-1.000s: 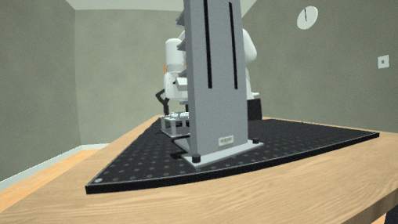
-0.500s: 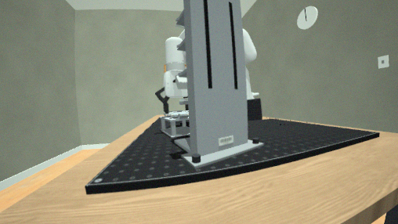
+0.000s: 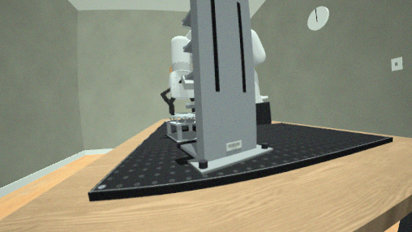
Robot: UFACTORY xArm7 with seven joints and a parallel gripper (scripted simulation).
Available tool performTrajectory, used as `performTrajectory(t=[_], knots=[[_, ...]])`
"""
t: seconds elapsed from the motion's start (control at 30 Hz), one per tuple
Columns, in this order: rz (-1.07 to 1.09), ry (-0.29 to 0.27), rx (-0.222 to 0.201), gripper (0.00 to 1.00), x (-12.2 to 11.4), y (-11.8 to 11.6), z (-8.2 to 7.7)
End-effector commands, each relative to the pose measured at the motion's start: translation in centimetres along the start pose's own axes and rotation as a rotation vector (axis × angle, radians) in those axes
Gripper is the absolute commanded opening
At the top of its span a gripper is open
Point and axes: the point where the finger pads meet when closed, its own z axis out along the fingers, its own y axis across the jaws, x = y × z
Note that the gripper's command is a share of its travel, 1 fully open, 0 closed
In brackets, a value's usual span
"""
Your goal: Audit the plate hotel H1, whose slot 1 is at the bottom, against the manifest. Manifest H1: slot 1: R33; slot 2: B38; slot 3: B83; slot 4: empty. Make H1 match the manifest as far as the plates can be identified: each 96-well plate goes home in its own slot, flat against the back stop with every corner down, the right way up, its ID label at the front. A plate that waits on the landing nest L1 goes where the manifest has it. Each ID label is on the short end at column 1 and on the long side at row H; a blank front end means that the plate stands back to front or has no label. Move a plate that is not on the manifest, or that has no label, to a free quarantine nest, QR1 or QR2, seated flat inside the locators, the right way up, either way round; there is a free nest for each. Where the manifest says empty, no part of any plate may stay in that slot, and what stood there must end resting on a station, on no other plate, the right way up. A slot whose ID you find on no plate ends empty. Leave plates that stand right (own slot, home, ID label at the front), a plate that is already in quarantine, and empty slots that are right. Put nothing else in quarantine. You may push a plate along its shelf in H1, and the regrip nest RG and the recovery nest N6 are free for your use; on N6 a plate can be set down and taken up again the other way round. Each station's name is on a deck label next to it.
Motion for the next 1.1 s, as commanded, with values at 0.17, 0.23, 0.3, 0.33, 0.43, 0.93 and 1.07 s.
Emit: performTrajectory(t=[0.17,0.23,0.3,0.33,0.43,0.93,1.07], knots=[[0.000,0.001,-0.004,0.00,0.0,0.2,-0.7],[0.000,0.001,-0.004,0.00,0.0,0.2,-0.9],[0.000,0.001,-0.004,0.00,0.0,0.2,-0.9],[0.000,0.001,-0.004,0.00,0.0,0.2,-0.9],[0.000,0.001,-0.004,0.00,0.0,0.2,-1.1],[0.000,0.001,-0.005,0.00,0.0,0.2,-1.7],[0.000,0.001,-0.005,0.00,0.0,0.2,-1.9]])
